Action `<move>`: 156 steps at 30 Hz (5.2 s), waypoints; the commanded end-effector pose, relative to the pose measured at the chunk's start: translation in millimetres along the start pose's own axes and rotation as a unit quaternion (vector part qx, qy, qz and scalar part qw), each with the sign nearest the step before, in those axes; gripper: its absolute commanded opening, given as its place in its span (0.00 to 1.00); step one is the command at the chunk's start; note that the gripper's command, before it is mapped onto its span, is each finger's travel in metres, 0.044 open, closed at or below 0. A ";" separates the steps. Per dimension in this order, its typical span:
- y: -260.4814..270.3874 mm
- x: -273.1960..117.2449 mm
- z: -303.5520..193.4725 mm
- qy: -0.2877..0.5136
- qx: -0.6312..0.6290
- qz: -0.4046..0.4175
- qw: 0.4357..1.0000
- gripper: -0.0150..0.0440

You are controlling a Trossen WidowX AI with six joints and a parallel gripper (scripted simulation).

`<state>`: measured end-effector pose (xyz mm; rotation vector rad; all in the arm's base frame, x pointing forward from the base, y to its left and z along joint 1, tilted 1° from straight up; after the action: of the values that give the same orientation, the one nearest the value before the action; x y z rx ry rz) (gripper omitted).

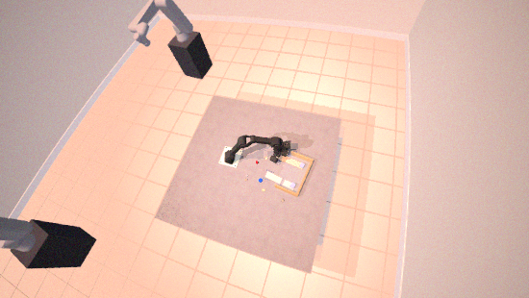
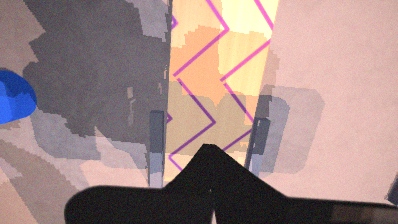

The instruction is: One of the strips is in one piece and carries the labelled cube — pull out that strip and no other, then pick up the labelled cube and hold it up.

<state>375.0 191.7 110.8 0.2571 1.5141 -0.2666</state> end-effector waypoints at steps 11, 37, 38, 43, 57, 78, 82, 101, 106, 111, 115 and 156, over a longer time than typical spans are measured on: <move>1.5 4.2 0.8 0.002 0.003 0.002 1.000 0.25; -9.2 5.9 -32.5 0.003 0.003 0.002 1.000 0.25; -9.6 5.9 -34.0 0.003 0.003 0.002 1.000 0.25; -11.7 6.3 -41.3 0.004 0.003 0.001 1.000 0.25; -17.3 7.2 -61.2 0.005 0.003 0.001 1.000 0.25; -26.3 7.7 -92.9 0.006 0.003 0.001 1.000 0.25; -27.9 7.7 -98.8 0.006 0.003 0.001 1.000 0.25; -35.7 7.8 -126.5 0.008 0.003 0.000 1.000 0.25; -37.8 7.7 -133.8 0.008 0.003 0.000 1.000 0.25; -39.8 7.7 -141.0 0.008 0.003 0.000 1.000 0.25; -41.4 7.7 -146.7 0.009 0.003 0.000 1.000 0.25; -35.7 -40.6 -140.5 0.008 0.046 0.000 0.999 0.52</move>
<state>217.0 205.5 143.4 0.3056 1.5202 -0.3067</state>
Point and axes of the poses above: the point midway between the two fingers, 35 mm back from their tips, its own x axis out along the fingers, its own y axis across the jaws, z = x × y, the point moved 7 cm from there along -x, back along the fingers, and after that the axes turned 15 degrees about x, right-handed, at the moved point
